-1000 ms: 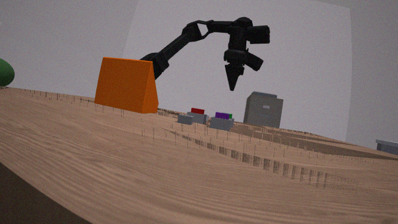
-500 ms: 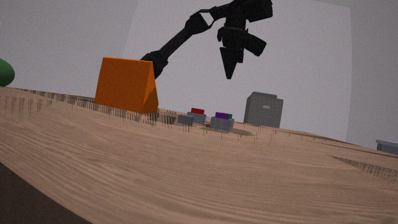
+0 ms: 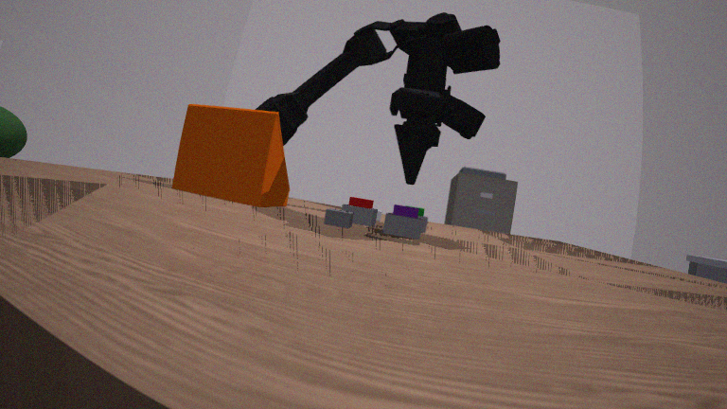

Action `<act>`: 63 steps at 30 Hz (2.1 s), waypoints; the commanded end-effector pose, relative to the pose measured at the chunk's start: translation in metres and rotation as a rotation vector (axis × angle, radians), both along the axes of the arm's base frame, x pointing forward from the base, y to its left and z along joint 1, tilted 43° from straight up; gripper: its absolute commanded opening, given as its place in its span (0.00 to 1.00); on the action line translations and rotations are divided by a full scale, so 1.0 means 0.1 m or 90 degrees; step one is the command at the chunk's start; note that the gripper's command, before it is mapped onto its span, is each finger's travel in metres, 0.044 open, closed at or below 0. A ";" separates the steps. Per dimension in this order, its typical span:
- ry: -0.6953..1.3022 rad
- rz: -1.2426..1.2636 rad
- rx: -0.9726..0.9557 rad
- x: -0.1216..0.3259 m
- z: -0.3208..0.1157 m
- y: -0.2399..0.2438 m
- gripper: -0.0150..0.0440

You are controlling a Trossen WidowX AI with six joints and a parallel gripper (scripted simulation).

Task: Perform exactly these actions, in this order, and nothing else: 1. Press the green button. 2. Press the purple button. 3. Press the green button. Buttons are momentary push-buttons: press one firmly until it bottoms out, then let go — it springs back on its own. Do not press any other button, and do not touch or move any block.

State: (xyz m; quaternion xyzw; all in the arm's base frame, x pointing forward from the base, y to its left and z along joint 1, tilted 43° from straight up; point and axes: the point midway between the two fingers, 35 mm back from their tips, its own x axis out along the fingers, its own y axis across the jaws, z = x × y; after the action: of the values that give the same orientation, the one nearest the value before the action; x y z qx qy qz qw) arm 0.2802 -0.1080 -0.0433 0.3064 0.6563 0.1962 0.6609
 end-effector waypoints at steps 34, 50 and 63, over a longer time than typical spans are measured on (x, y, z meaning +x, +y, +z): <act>0.000 -0.005 0.003 0.03 -0.30 0.26 0.29; 0.000 -0.005 0.002 0.01 -0.06 0.05 0.29; 0.001 -0.005 0.001 -0.04 0.41 -0.38 0.29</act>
State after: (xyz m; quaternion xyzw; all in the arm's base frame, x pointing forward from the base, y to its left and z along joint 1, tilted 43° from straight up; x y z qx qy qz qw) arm 0.2782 -0.1313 -0.0213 0.3154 0.6569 0.1944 0.6567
